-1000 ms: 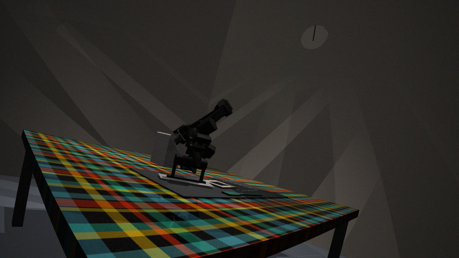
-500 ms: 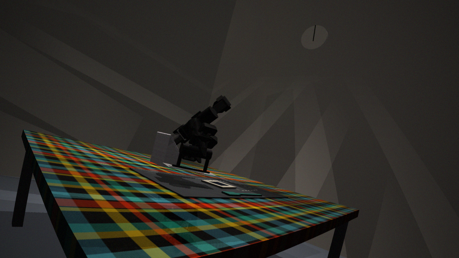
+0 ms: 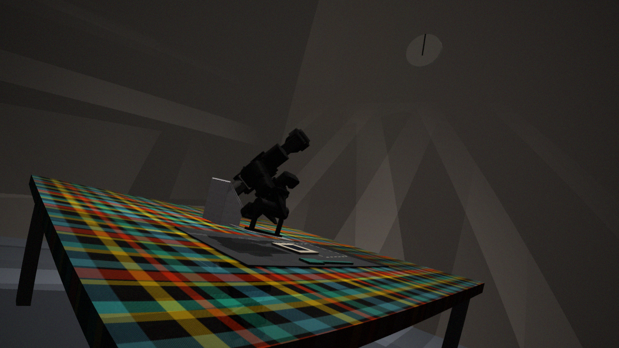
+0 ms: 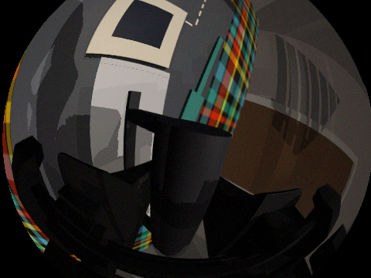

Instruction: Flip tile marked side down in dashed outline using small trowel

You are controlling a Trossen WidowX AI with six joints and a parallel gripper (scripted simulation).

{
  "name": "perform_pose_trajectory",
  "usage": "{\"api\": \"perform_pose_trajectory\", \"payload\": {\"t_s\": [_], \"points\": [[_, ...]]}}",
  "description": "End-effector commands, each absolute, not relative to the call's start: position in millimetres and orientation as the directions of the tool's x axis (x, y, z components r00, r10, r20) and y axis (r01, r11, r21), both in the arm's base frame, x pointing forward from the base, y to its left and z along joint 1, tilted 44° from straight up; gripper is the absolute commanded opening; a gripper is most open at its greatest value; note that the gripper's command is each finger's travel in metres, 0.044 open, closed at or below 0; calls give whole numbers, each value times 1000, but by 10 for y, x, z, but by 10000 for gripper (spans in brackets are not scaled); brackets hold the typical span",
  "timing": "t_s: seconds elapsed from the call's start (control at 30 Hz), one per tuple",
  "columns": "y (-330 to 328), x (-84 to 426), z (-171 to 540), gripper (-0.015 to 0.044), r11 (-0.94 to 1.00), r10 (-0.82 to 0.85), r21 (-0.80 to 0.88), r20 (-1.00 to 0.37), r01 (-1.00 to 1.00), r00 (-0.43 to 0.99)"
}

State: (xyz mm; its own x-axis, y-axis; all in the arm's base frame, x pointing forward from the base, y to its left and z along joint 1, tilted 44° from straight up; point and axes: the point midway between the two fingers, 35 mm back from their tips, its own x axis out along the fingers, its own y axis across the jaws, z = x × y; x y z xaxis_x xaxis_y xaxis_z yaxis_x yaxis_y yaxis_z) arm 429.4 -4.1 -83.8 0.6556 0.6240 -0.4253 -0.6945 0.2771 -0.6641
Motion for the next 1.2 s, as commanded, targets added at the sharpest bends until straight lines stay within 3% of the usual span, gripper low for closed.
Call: {"api": "perform_pose_trajectory", "payload": {"t_s": [0.0,1.17], "points": [[-81,4327,-798,0,266,625,-690,-408,-673,666],[234,4262,-1052,0,268,625,-689,-408,-673,666]]}}
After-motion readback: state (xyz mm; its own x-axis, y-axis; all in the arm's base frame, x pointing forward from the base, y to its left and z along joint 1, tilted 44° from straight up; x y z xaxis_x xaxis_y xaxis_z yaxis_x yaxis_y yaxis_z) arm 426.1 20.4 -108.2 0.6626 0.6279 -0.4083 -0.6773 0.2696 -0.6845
